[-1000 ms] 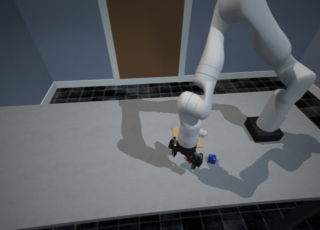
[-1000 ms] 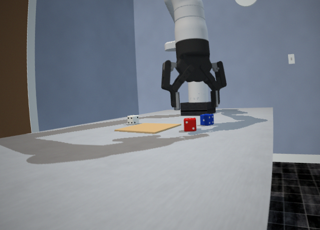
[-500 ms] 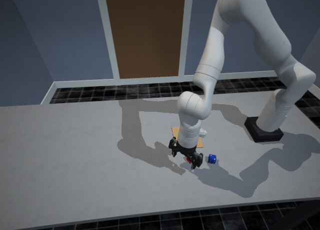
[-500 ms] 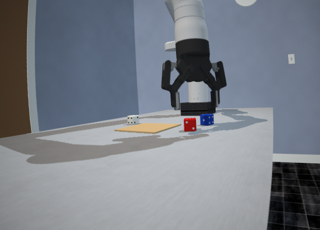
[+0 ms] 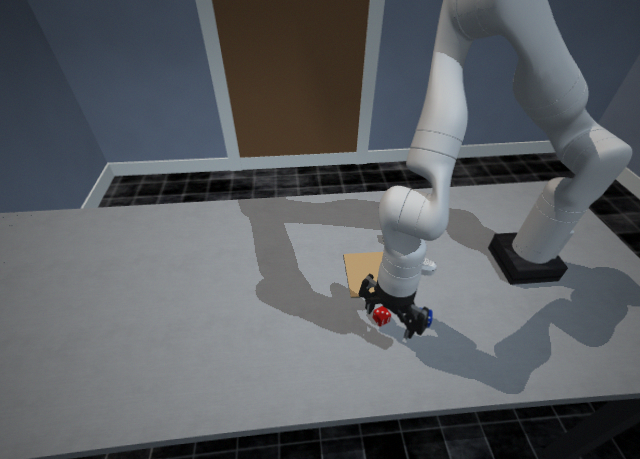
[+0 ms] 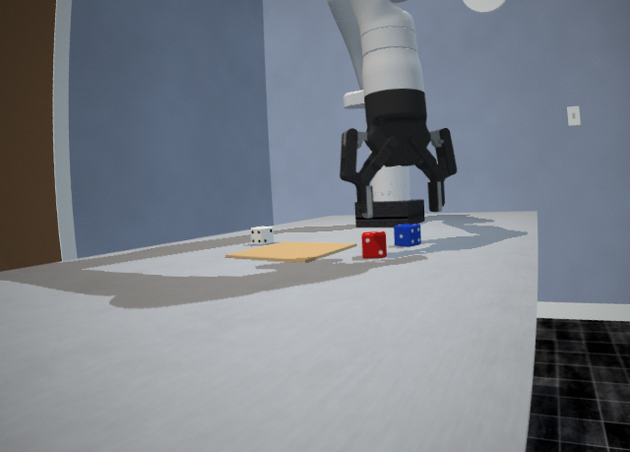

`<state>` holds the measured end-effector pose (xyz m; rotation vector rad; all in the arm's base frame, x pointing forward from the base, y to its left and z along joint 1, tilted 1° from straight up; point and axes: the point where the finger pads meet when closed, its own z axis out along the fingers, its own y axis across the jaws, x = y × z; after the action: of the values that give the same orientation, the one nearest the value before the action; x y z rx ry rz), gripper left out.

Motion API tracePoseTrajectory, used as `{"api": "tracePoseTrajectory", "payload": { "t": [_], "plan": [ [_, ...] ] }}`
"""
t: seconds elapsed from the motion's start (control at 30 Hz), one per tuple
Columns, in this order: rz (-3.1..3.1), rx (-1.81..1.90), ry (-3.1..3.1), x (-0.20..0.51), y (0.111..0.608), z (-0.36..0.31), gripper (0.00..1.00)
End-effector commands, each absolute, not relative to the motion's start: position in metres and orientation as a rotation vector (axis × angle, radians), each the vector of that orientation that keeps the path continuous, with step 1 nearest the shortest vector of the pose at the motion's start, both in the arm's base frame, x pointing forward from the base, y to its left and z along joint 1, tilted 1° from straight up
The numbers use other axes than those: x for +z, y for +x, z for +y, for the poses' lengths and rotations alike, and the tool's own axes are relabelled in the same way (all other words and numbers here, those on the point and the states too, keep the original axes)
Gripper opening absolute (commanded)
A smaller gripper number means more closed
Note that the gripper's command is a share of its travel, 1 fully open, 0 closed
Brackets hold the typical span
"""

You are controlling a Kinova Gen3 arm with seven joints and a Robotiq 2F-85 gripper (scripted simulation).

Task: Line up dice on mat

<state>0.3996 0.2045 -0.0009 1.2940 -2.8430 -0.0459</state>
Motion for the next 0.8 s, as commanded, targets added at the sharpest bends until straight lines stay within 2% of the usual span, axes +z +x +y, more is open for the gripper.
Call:
{"api": "tracePoseTrajectory", "payload": {
  "t": [0.0, 0.27, 0.77],
  "plan": [
    [-2.846, -0.039, 1.315, 0.003, 0.379, 0.208, 1.00],
    [-2.846, -0.039, 1.314, 0.004, 0.346, 0.210, 1.00],
    [-2.846, -0.039, 1.314, 0.004, 0.345, 0.210, 1.00]
  ]
}}
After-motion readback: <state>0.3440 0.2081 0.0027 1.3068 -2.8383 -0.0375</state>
